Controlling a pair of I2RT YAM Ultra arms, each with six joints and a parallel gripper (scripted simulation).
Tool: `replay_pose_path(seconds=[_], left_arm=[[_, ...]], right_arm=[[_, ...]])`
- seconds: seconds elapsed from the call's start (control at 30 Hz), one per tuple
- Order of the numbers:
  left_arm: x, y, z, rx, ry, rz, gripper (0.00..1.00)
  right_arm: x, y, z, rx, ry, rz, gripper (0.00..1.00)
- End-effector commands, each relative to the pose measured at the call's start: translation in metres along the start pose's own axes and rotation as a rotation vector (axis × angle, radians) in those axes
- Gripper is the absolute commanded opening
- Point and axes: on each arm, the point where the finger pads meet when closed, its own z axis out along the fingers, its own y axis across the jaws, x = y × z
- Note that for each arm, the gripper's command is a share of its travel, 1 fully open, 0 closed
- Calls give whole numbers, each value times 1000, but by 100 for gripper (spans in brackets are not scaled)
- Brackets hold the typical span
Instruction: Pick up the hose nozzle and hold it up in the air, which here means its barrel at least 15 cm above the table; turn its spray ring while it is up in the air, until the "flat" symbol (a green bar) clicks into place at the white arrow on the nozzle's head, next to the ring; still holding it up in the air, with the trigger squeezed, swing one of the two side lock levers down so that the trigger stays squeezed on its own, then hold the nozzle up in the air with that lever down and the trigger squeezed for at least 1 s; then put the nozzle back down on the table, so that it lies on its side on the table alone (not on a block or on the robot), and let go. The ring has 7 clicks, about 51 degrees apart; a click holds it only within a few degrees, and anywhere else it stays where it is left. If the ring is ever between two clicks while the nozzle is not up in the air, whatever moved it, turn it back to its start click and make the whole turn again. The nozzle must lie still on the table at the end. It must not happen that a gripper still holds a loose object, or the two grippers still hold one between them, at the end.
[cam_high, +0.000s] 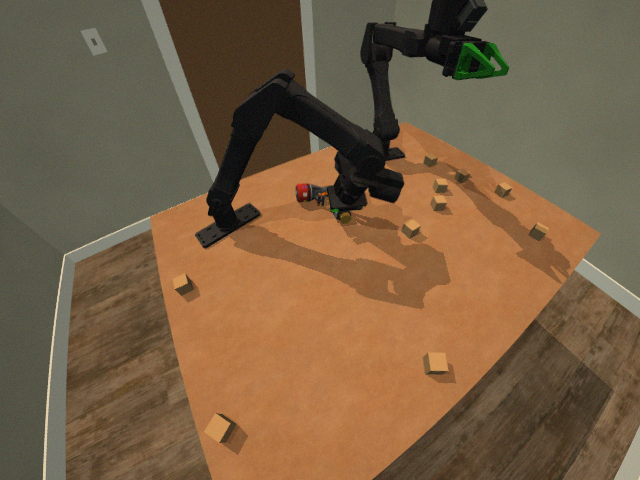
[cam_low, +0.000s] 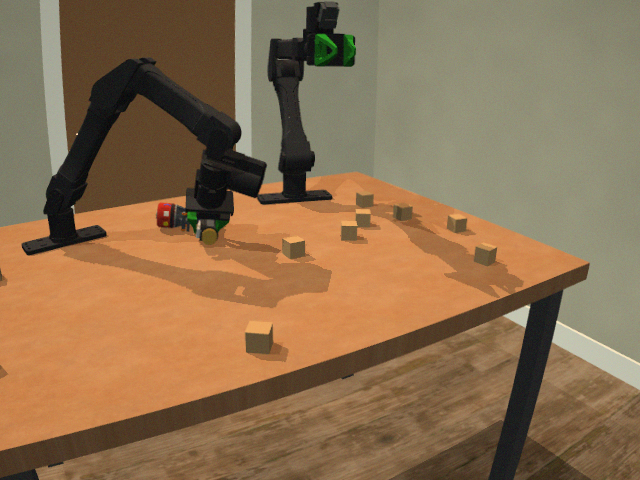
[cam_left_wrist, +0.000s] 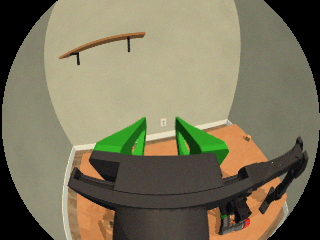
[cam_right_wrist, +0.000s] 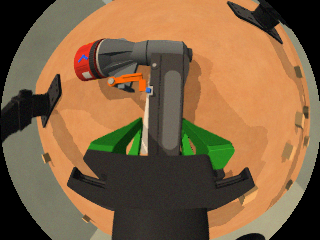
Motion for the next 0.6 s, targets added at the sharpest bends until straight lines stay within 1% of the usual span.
replay_pose_path(seconds=[0.0,0.37,0.4,0.43,0.57], left_arm=[[-31,-2,-5,2,-77,6,36],[-31,-2,-5,2,-77,6,36],[-31,-2,-5,2,-77,6,36],[-31,-2,-5,2,-77,6,36],[-31,-2,-5,2,-77,6,36]], right_arm=[[-16,-7,-20,51,-26,-25,51],[-17,-8,-21,53,-24,-29,51],[-15,-3,-16,35,-32,-16,51],[-18,-8,-23,56,-22,-32,51],[-13,-2,-28,44,-29,-14,51]])
